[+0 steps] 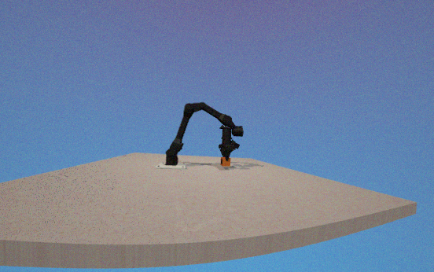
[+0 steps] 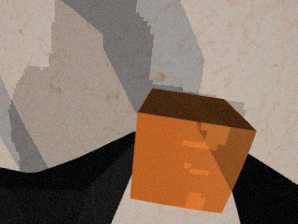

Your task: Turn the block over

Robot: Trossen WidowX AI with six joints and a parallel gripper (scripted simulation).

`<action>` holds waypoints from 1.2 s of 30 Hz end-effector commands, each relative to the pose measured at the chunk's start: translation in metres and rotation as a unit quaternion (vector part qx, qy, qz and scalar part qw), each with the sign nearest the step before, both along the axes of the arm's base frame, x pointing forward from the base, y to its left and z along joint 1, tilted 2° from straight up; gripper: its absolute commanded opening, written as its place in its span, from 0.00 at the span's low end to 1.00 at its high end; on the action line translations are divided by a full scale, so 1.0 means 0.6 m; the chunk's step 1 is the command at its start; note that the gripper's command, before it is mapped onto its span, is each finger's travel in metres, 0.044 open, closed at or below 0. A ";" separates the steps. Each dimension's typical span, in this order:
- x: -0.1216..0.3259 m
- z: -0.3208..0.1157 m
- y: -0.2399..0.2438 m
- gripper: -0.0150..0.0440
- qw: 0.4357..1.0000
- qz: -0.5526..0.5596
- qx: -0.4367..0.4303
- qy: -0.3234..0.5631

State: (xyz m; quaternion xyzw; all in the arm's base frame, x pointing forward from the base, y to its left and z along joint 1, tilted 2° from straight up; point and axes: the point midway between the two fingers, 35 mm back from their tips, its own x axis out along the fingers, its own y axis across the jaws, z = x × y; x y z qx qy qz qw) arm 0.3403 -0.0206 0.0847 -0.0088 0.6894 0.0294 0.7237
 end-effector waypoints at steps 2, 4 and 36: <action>-0.003 0.002 0.001 0.25 0.999 -0.003 0.004 -0.036; -0.002 0.000 0.001 0.25 0.999 -0.003 0.005 -0.052; -0.005 -0.014 0.000 0.25 0.966 -0.008 0.015 -0.260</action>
